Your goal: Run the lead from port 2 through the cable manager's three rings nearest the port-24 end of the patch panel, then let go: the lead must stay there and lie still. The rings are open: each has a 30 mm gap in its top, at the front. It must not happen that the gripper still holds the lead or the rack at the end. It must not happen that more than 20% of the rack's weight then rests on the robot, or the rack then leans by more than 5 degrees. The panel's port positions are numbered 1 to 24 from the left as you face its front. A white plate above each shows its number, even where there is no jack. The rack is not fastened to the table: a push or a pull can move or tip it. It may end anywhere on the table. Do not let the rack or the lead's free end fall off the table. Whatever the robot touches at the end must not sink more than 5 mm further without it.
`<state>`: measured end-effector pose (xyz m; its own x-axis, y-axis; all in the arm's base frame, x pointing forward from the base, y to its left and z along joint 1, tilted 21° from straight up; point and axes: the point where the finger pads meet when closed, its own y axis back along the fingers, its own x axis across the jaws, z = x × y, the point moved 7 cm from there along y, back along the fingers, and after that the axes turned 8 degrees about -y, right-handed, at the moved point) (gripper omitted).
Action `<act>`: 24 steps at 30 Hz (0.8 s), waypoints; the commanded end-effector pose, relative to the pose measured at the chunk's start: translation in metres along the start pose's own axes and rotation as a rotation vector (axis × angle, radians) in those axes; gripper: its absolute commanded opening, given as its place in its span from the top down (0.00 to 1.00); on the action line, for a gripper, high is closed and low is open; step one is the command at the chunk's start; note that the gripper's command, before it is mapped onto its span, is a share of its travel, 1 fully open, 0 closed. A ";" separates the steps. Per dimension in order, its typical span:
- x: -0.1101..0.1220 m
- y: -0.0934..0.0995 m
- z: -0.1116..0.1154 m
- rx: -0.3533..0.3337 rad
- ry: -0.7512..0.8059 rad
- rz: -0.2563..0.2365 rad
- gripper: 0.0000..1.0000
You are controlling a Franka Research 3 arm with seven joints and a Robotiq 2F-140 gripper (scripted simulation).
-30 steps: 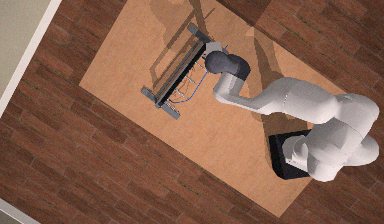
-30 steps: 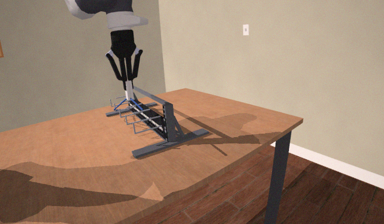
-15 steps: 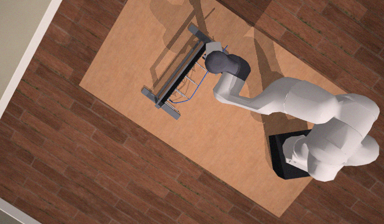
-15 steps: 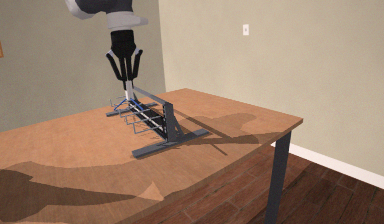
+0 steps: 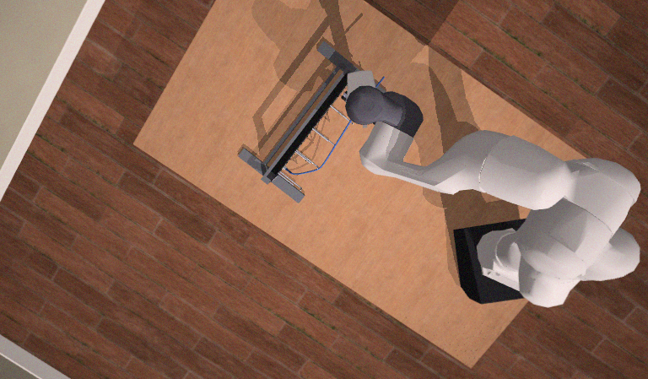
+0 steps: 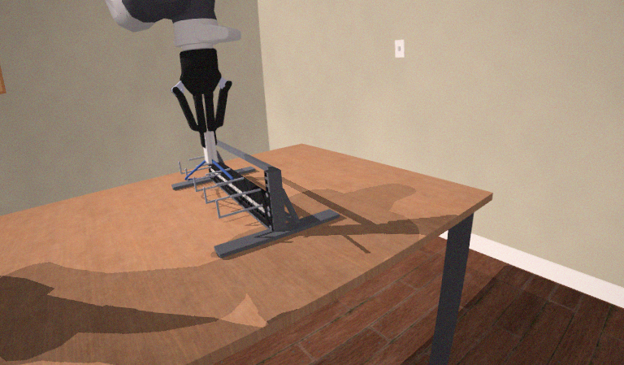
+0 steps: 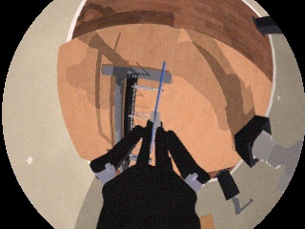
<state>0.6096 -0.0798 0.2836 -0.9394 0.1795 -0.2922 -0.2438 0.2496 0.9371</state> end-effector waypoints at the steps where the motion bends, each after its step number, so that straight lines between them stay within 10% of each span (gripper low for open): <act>1: -0.002 0.001 -0.005 0.004 0.000 -0.001 1.00; 24: -0.002 -0.001 -0.005 0.004 0.000 -0.001 1.00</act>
<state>0.6095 -0.0799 0.2825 -0.9401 0.1786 -0.2904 -0.2420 0.2504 0.9374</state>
